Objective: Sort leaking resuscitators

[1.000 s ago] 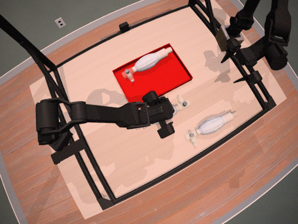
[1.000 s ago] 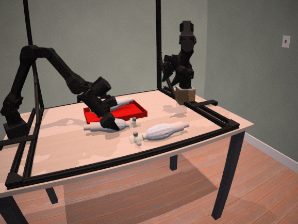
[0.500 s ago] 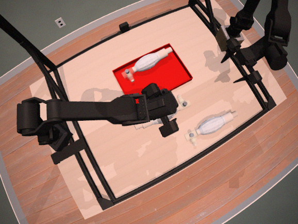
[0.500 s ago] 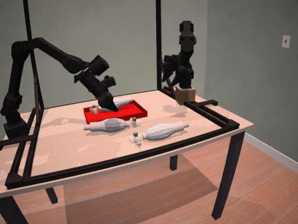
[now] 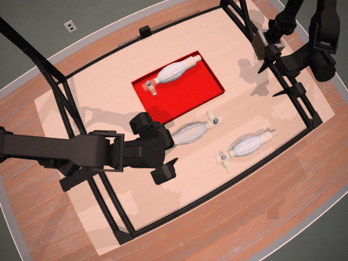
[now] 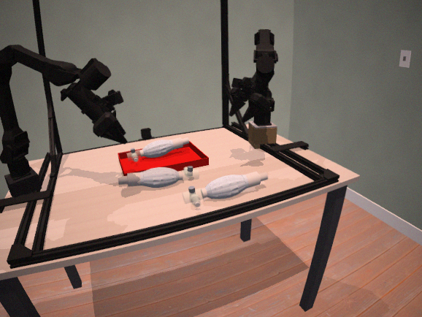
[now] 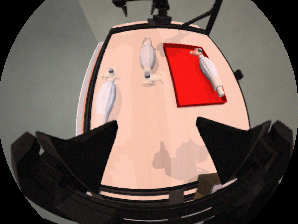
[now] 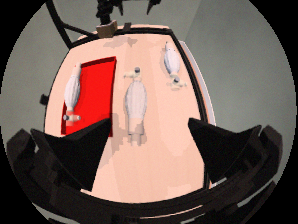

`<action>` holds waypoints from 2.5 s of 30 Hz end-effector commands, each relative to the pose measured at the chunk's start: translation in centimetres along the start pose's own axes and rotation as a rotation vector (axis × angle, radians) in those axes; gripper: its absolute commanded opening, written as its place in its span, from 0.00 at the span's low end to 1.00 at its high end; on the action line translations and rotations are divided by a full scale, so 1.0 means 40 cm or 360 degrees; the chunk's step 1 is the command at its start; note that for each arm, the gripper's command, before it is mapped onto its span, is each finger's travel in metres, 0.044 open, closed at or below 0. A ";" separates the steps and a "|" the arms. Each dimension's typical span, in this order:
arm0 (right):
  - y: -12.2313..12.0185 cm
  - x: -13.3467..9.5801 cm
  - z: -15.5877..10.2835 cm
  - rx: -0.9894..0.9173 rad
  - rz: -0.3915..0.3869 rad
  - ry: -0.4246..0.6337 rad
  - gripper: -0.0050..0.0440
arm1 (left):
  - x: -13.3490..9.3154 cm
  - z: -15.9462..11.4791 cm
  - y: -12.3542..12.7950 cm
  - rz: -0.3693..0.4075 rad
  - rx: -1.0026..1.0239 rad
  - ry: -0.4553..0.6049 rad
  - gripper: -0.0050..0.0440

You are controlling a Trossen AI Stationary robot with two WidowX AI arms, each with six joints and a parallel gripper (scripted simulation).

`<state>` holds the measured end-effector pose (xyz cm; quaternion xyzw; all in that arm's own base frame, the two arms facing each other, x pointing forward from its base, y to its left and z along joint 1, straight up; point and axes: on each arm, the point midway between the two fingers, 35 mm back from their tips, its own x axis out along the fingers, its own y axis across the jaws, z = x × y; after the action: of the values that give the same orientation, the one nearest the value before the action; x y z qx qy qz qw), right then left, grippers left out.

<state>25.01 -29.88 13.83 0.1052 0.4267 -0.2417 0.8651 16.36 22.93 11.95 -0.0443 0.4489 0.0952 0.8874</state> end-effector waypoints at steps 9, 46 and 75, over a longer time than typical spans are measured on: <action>0.015 -0.077 -0.079 -0.0006 0.0022 0.0015 1.00 | 0.000 0.000 0.000 0.0001 -0.0003 -0.0001 1.00; 0.022 -0.123 -0.119 -0.0009 0.0016 0.0008 0.94 | 0.293 0.151 0.360 -0.0067 0.0064 0.0037 1.00; -0.203 0.163 0.179 0.0033 0.0020 0.0016 0.94 | 0.322 0.144 0.369 -0.0084 0.0055 0.0048 1.00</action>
<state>27.67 -39.26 15.19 0.1114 0.4227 -0.2408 0.8665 25.29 39.96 5.12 -0.0427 0.4618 0.0633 0.8837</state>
